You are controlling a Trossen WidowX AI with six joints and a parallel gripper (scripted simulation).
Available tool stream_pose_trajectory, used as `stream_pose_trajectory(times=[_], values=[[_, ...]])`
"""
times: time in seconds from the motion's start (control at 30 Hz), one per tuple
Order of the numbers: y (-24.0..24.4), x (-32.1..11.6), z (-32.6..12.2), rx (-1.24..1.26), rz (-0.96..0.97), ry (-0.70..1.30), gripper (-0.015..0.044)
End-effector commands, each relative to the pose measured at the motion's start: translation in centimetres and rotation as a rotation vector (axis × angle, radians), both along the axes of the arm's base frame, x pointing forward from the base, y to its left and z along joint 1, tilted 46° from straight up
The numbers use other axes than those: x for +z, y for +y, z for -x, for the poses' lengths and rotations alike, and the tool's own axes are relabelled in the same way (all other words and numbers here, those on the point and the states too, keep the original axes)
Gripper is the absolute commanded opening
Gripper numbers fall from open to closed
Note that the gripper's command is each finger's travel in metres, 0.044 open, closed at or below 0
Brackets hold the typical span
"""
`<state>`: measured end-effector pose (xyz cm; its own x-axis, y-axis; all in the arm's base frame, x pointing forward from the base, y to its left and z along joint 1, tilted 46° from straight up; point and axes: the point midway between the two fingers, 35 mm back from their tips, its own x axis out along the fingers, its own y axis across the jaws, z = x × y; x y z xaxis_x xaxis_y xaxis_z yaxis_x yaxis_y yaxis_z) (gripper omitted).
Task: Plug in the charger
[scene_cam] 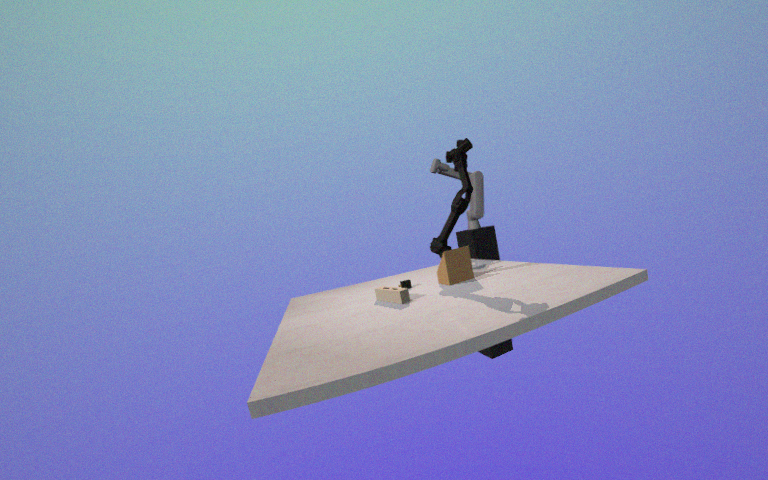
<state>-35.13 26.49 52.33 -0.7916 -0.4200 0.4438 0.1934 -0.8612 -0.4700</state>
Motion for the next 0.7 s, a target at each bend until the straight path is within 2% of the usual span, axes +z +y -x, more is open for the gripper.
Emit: stream_pose_trajectory(times=[0.0, 0.13, 0.67], values=[[-0.1, 0.1, 0.0, 0.001, -0.001, 0.001, 0.0426], [-2.1, 1.4, -0.7, 0.031, -0.019, 0.026, 0.0440], [-16.5, 8.5, -7.9, 0.296, -0.108, 0.154, 0.0440]])
